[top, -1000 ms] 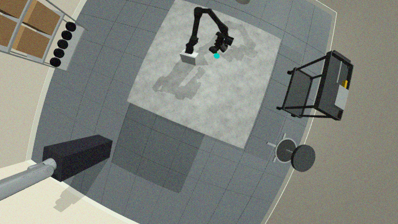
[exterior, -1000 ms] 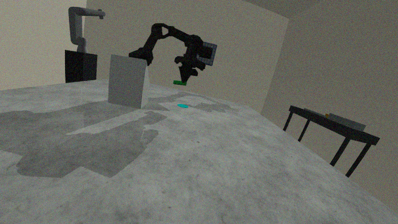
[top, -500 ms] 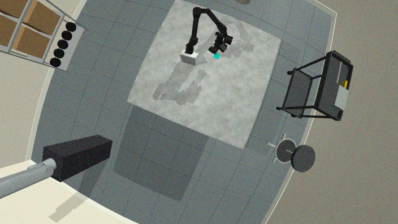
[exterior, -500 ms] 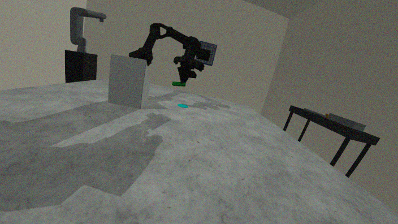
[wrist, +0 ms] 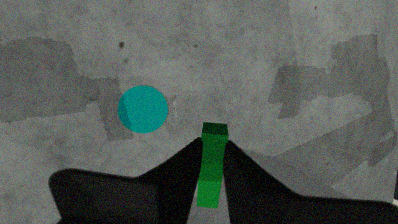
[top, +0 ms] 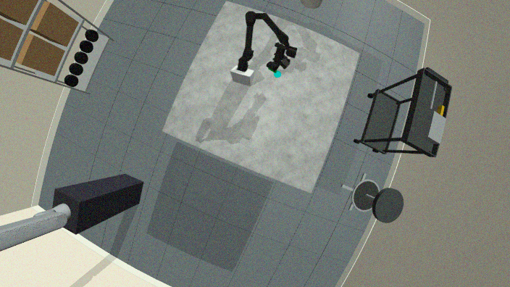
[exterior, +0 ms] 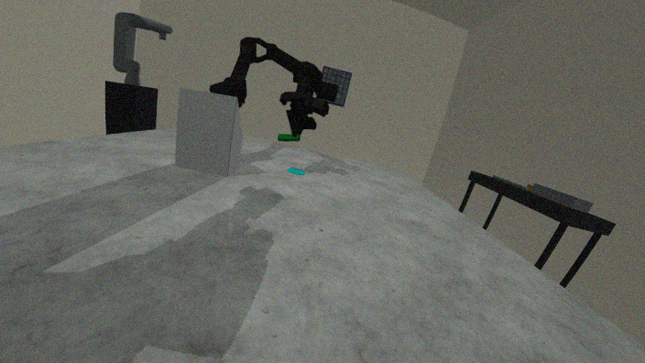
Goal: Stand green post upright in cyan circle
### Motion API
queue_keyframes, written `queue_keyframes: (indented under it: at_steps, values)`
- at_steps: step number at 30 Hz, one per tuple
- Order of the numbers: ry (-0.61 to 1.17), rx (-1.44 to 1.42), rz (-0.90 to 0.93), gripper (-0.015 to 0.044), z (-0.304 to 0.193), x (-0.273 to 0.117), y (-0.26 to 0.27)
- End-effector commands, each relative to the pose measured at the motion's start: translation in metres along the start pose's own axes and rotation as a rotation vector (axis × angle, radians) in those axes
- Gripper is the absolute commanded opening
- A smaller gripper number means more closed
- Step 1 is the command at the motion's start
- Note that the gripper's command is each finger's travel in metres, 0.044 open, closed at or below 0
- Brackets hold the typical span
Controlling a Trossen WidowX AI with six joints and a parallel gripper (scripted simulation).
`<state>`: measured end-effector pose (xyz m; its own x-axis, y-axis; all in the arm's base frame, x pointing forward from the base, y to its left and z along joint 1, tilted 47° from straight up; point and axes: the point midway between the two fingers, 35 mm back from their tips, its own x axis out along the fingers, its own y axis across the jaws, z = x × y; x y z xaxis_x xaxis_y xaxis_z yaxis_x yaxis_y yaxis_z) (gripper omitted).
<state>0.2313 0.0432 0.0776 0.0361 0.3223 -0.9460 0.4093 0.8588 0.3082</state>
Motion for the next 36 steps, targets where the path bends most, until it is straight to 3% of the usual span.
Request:
queue_keyframes:
  at_steps: [1, 36]
  values:
    - [-0.02, 0.004, -0.022, 0.0023, -0.0012, 0.0017, -0.0022]
    - [-0.212, 0.007, -0.137, 0.0023, -0.0008, 0.0083, -0.0049]
